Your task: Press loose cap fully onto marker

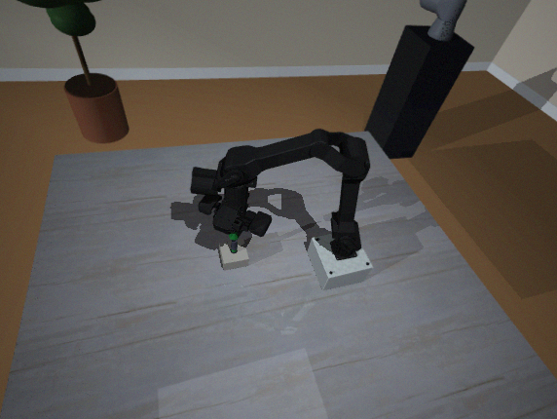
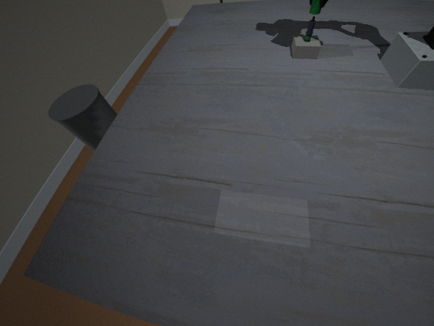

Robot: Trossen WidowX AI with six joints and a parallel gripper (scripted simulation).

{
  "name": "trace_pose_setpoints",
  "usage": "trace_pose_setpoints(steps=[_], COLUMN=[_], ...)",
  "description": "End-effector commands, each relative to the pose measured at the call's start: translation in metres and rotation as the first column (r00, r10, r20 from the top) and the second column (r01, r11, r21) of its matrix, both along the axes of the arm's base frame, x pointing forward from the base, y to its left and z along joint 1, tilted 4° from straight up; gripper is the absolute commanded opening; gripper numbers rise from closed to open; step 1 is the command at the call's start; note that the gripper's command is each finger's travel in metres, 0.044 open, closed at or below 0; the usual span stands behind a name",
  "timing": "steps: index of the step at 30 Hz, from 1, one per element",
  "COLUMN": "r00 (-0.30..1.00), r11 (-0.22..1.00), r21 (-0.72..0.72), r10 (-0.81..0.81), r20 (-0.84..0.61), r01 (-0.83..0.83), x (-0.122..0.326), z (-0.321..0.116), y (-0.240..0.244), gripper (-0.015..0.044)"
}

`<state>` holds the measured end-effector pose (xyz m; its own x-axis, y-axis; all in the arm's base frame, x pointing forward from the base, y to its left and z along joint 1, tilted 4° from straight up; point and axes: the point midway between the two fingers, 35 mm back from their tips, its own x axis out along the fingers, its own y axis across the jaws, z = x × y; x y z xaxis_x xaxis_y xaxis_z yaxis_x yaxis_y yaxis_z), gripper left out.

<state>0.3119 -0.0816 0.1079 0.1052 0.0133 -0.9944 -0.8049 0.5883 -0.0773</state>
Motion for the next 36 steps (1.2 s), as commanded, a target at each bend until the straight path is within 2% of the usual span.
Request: trace_pose_setpoints(steps=[1,28,36], r00=[1.000,1.000,1.000], r11=[1.000,1.000,1.000], r21=[0.005,0.005,0.005], r10=[0.004,0.004,0.004], r20=[-0.003,-0.004,-0.004], r01=[-0.004,-0.004,-0.004], x=[0.000,0.004,0.004], z=[-0.007,-0.051,-0.051], y=[0.001,0.002,0.002], gripper=[0.0000,0.0000,0.0000])
